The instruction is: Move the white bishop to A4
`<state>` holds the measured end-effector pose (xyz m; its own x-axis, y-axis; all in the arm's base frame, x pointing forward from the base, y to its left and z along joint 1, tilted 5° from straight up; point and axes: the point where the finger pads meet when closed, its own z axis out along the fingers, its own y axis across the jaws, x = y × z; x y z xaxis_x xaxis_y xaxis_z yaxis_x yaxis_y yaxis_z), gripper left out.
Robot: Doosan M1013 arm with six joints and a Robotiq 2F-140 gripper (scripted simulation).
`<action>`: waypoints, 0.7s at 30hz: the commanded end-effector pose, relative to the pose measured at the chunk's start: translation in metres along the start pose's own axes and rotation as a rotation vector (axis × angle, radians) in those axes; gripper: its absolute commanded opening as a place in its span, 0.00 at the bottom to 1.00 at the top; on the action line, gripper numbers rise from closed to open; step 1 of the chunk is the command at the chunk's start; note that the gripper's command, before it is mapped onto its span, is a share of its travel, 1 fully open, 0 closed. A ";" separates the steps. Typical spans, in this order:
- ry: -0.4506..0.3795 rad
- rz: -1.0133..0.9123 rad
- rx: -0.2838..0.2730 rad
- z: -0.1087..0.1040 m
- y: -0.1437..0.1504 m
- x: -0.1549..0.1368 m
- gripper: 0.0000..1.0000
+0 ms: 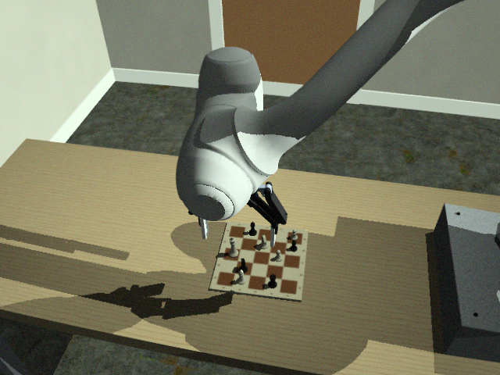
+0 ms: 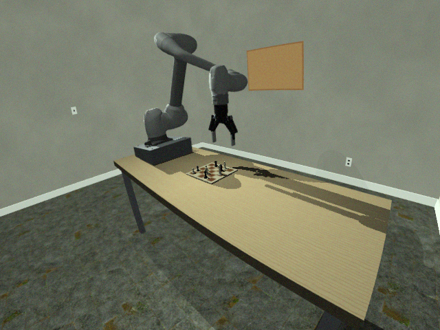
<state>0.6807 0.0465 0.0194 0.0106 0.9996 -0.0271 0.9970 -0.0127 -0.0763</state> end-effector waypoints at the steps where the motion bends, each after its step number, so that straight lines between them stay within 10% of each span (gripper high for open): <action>1: 0.000 0.000 0.000 -0.012 0.000 0.000 1.00; 21: 0.000 0.000 0.000 -0.028 0.000 0.000 1.00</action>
<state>0.6828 0.0473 0.0468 0.0106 0.9996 -0.0271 0.9970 -0.0127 -0.0764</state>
